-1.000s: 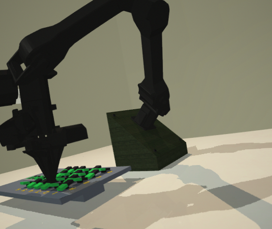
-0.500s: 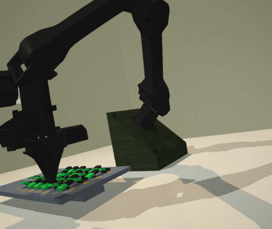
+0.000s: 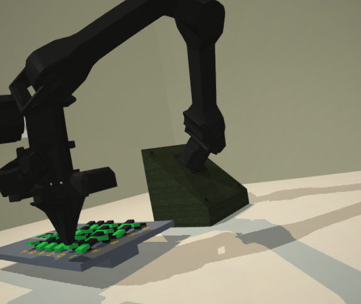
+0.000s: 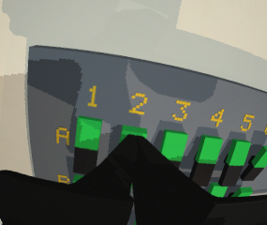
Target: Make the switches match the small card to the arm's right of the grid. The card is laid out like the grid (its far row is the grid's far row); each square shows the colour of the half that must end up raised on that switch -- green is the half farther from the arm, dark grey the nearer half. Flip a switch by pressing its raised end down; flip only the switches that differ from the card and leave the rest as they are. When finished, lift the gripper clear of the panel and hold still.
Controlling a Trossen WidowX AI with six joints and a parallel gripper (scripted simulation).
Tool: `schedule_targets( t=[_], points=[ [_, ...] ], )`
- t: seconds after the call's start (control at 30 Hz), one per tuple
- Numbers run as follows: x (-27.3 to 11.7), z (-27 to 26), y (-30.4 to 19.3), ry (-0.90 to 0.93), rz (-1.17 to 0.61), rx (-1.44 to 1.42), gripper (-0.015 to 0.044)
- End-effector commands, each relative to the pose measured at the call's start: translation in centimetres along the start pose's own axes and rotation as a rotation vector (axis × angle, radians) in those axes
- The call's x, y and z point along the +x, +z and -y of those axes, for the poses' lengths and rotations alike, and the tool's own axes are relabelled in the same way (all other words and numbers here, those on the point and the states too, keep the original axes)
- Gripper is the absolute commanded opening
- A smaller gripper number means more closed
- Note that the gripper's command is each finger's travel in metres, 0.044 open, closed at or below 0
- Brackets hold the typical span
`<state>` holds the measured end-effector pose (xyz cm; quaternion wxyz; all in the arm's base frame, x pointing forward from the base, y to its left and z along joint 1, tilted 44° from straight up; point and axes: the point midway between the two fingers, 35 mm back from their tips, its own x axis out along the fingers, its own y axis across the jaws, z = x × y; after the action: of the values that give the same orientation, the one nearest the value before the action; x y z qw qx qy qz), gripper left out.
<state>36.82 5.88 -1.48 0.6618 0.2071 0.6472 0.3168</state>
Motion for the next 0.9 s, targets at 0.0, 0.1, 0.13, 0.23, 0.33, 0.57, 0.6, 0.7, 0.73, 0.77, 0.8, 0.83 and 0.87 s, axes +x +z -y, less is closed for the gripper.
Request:
schedule_targets(
  t=[0.0,0.1,0.13,0.23,0.33,0.57,0.6,0.7,0.73,0.77,0.8,0.83,0.87],
  points=[
    [0.2,-0.1,-0.1,0.004,-0.003,0.004,0.0000],
    [0.3,-0.1,-0.1,0.004,-0.003,0.004,0.0000],
    [0.3,-0.1,-0.1,0.004,-0.003,0.004,0.0000],
    [0.3,-0.1,-0.1,0.004,-0.003,0.004,0.0000],
    [0.3,-0.1,-0.1,0.004,-0.003,0.004,0.0000],
    [-6.3,0.0,-0.3,0.001,0.022,0.005,0.0000],
    [-6.3,0.0,-0.3,0.001,0.022,0.005,0.0000],
    [-6.3,0.0,-0.3,0.001,0.022,0.005,0.0000],
    [-6.3,0.4,-0.4,0.001,0.022,0.005,0.0000],
    [-6.3,1.6,-0.8,-0.001,0.022,0.005,0.0000],
    [-6.3,3.5,-1.5,-0.002,0.022,0.005,0.0000],
    [-6.2,4.6,-2.0,-0.001,0.022,0.005,0.0000],
    [-6.2,5.0,-2.2,-0.001,0.022,0.005,0.0000]
  ],
)
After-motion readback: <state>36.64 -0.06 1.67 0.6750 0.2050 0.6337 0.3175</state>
